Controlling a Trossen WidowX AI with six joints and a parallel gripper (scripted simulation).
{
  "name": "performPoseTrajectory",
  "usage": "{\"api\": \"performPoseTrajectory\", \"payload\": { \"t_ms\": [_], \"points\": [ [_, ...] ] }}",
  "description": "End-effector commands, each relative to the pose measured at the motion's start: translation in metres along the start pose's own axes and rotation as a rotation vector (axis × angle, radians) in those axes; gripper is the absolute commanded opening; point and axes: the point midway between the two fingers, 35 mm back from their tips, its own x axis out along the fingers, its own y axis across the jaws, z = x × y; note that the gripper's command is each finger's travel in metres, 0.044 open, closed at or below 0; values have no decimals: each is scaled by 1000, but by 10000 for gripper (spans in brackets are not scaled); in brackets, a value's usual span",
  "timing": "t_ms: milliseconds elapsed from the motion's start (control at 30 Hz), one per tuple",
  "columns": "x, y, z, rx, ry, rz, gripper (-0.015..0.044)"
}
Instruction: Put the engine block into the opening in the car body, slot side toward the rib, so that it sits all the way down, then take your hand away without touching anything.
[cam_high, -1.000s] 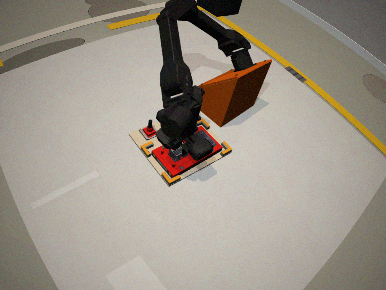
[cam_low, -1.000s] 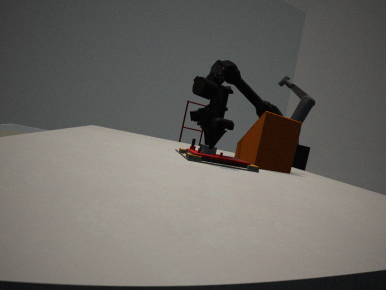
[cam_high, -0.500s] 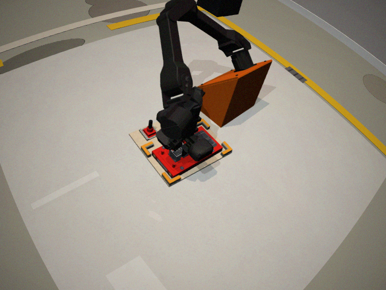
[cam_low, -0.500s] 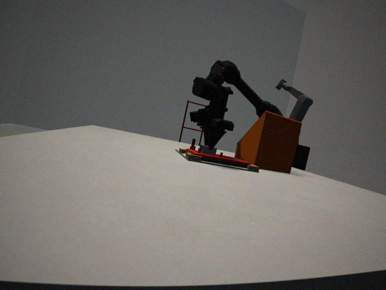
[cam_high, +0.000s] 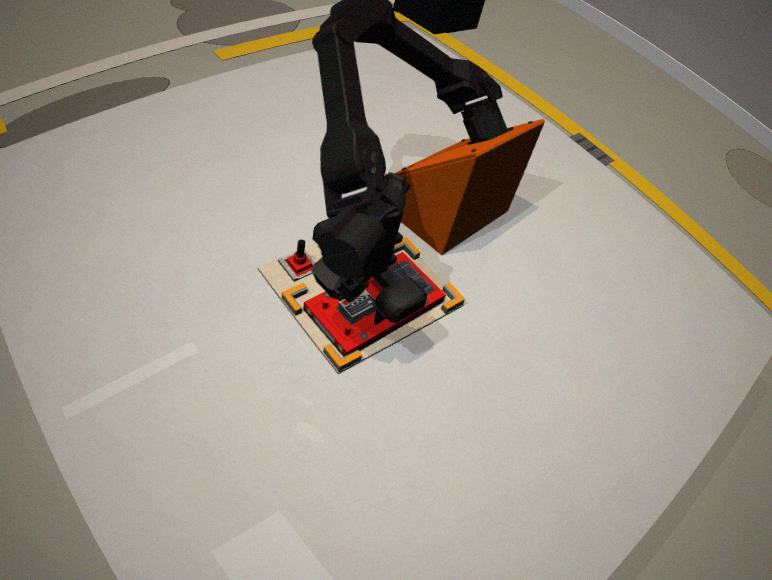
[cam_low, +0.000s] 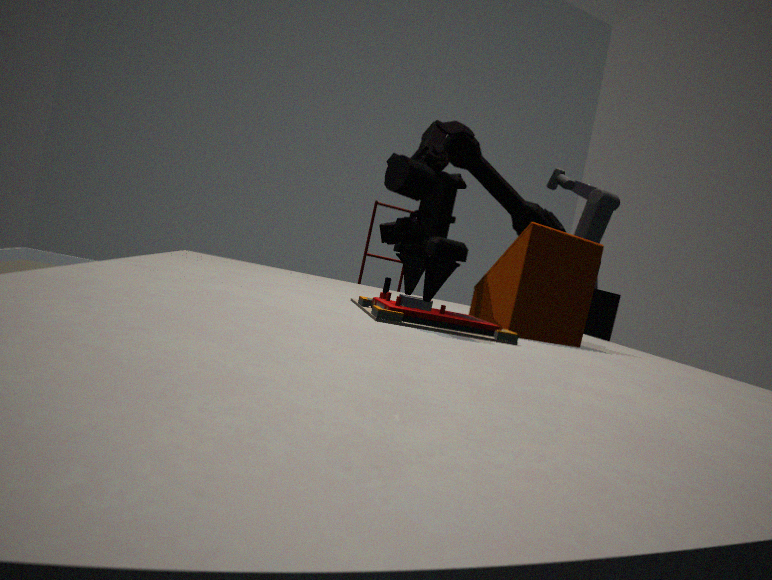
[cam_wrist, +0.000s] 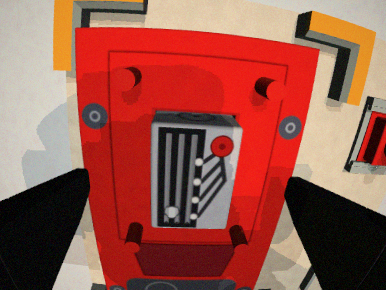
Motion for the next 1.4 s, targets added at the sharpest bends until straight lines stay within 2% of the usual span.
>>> {"api": "performPoseTrajectory", "payload": {
  "t_ms": [0, 467, 1033, 1367],
  "points": [
    [0, 0, 0, 0, 1, 0, 440],
    [-13, 0, 0, -6, 3, -6, 440],
    [-13, 0, 0, -6, 3, -6, 0],
    [-13, 0, 0, -6, 3, -6, 0]
  ]
}}
